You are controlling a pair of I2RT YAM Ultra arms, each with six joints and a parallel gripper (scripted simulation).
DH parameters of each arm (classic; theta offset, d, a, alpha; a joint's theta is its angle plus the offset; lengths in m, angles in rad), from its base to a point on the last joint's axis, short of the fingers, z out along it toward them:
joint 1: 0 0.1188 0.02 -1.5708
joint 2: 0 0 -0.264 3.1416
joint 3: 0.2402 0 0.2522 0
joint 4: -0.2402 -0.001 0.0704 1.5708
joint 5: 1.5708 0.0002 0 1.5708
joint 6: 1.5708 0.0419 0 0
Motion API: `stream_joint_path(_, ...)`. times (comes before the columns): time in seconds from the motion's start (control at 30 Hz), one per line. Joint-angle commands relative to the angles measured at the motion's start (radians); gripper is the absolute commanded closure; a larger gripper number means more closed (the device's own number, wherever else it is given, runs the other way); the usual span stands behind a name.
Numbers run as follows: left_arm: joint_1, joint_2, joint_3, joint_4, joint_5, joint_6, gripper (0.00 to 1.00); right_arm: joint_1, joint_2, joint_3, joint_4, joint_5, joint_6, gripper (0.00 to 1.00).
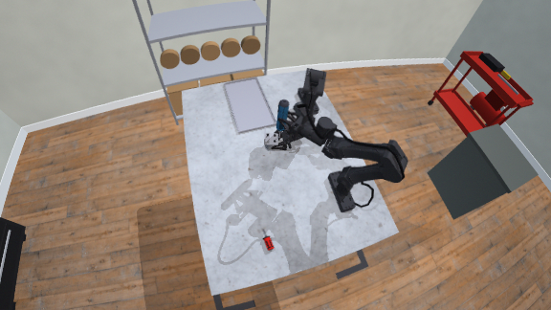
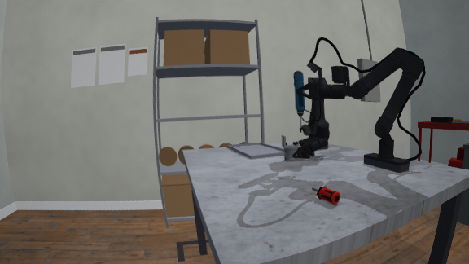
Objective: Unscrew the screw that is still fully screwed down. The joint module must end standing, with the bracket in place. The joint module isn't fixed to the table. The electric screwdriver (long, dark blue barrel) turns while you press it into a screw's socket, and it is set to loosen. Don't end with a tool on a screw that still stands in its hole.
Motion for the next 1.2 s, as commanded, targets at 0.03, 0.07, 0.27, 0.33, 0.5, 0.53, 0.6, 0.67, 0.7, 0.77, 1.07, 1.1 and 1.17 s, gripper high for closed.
stream_joint_path(0.03, -0.009, -0.061, -0.006, 0.048, -0.007, 0.007, 0.58, -0.001, -0.006, 0.003, 0.002, 0.001, 0.001, 0.41)
stream_joint_path(0.07, -0.009, -0.068, -0.012, 0.044, -0.007, 0.007, 0.58, -0.001, -0.006, 0.003, 0.002, 0.001, 0.001, 0.41)
stream_joint_path(0.27, -0.011, -0.105, 0.008, 0.022, -0.008, 0.007, 0.58, -0.001, -0.006, 0.003, 0.002, 0.001, 0.001, 0.41)
stream_joint_path(0.33, -0.011, -0.106, 0.008, 0.021, -0.008, 0.007, 0.58, -0.001, -0.006, 0.003, 0.002, 0.001, 0.001, 0.41)
stream_joint_path(0.5, -0.012, -0.112, -0.012, 0.015, -0.008, 0.007, 0.58, -0.001, -0.006, 0.003, 0.002, 0.001, 0.001, 0.41)
stream_joint_path(0.53, -0.012, -0.113, -0.019, 0.014, -0.008, 0.007, 0.58, -0.001, -0.006, 0.003, 0.002, 0.001, 0.001, 0.41)
stream_joint_path(0.6, -0.012, -0.12, -0.01, 0.011, -0.008, 0.007, 0.58, -0.001, -0.006, 0.003, 0.002, 0.001, 0.001, 0.41)
stream_joint_path(0.67, -0.01, -0.125, -0.013, 0.007, -0.007, 0.007, 0.58, -0.001, -0.006, 0.003, 0.002, 0.001, 0.001, 0.41)
stream_joint_path(0.7, -0.008, -0.126, -0.019, 0.006, -0.008, 0.007, 0.58, -0.001, -0.006, 0.003, 0.002, 0.001, 0.001, 0.41)
stream_joint_path(0.77, -0.008, -0.131, -0.023, 0.003, -0.008, 0.007, 0.58, -0.001, -0.006, 0.003, 0.002, 0.001, 0.001, 0.41)
stream_joint_path(1.07, -0.008, -0.135, -0.033, -0.001, -0.008, 0.007, 0.58, -0.001, -0.006, 0.003, 0.002, 0.001, 0.001, 0.41)
stream_joint_path(1.1, -0.008, -0.138, -0.025, -0.002, -0.008, 0.007, 0.58, -0.001, -0.006, 0.003, 0.002, 0.001, 0.001, 0.41)
stream_joint_path(1.17, -0.008, -0.142, -0.022, -0.003, -0.008, 0.007, 0.58, -0.001, -0.006, 0.003, 0.002, 0.001, 0.001, 0.41)
